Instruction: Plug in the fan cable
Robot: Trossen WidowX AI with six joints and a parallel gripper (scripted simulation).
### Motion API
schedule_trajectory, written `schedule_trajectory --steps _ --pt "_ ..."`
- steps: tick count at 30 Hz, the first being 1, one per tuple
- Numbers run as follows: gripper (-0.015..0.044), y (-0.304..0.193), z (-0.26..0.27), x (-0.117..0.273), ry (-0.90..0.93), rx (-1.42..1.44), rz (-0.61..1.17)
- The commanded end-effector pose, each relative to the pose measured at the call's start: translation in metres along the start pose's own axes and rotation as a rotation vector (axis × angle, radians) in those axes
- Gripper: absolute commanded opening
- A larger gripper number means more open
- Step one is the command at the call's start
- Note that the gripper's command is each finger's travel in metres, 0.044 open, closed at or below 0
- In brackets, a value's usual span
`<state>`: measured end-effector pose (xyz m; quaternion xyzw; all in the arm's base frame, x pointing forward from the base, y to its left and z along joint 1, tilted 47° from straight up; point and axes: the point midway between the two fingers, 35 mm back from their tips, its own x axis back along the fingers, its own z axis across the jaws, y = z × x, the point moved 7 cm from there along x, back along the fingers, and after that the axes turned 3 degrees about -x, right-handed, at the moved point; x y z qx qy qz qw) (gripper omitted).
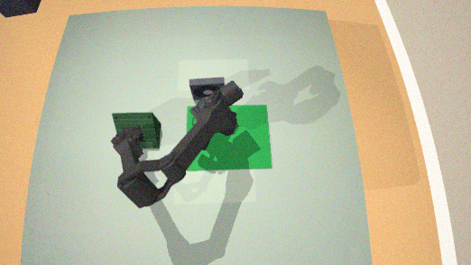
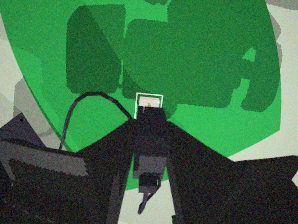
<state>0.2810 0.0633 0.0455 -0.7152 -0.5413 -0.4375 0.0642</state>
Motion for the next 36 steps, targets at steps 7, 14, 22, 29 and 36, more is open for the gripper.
schedule_trajectory --steps 7,14,22,29,36 --pt "0.0000 0.000 0.000 -0.007 -0.004 0.005 -0.003" --pt "0.0000 0.000 0.000 -0.011 -0.004 0.005 -0.003" --pt "0.0000 0.000 0.000 -0.016 -0.004 0.004 -0.003" --pt "0.0105 0.000 0.000 -0.014 -0.001 0.001 -0.004" --pt "0.0260 0.000 0.000 -0.014 -0.001 0.001 -0.004"
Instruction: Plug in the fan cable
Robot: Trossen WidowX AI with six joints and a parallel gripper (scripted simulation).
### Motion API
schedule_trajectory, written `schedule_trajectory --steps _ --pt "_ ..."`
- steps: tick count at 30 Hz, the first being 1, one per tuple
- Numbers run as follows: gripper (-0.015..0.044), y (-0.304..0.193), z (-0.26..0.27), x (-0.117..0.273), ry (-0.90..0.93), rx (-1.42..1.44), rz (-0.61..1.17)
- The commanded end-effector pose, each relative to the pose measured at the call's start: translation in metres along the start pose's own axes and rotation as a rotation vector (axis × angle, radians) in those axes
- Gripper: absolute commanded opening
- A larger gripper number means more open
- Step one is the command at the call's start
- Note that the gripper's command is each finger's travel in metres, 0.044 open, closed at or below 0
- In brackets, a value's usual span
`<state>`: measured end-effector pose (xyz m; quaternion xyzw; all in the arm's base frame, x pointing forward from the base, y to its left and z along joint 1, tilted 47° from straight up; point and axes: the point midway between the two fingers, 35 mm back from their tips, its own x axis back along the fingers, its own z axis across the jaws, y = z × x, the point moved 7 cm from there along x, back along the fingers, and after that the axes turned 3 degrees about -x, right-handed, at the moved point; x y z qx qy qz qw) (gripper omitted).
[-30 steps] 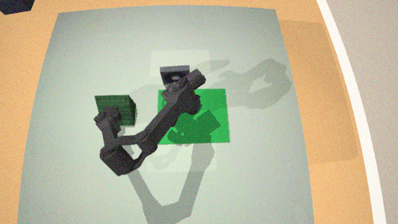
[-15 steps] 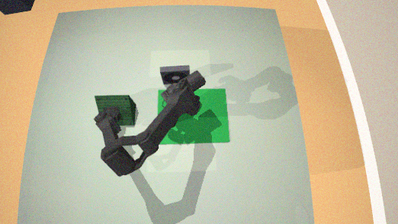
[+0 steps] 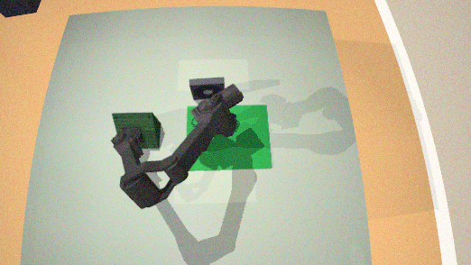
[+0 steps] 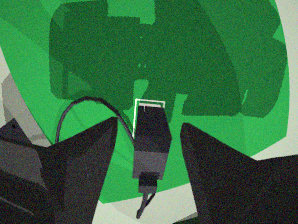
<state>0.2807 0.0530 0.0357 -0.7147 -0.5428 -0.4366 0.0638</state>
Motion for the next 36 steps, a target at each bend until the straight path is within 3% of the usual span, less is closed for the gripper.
schedule_trajectory --steps 1,8,14,25,36 --pt "0.0260 0.000 0.000 0.000 0.000 -0.001 -0.001" --pt "0.0260 0.000 0.001 0.055 -0.001 0.003 0.001" --pt "0.0260 0.007 0.003 0.056 0.000 0.003 0.001" --pt "0.0260 0.117 0.017 0.056 0.000 -0.001 -0.003" --pt "0.0260 0.119 0.017 0.056 -0.001 -0.001 -0.004"
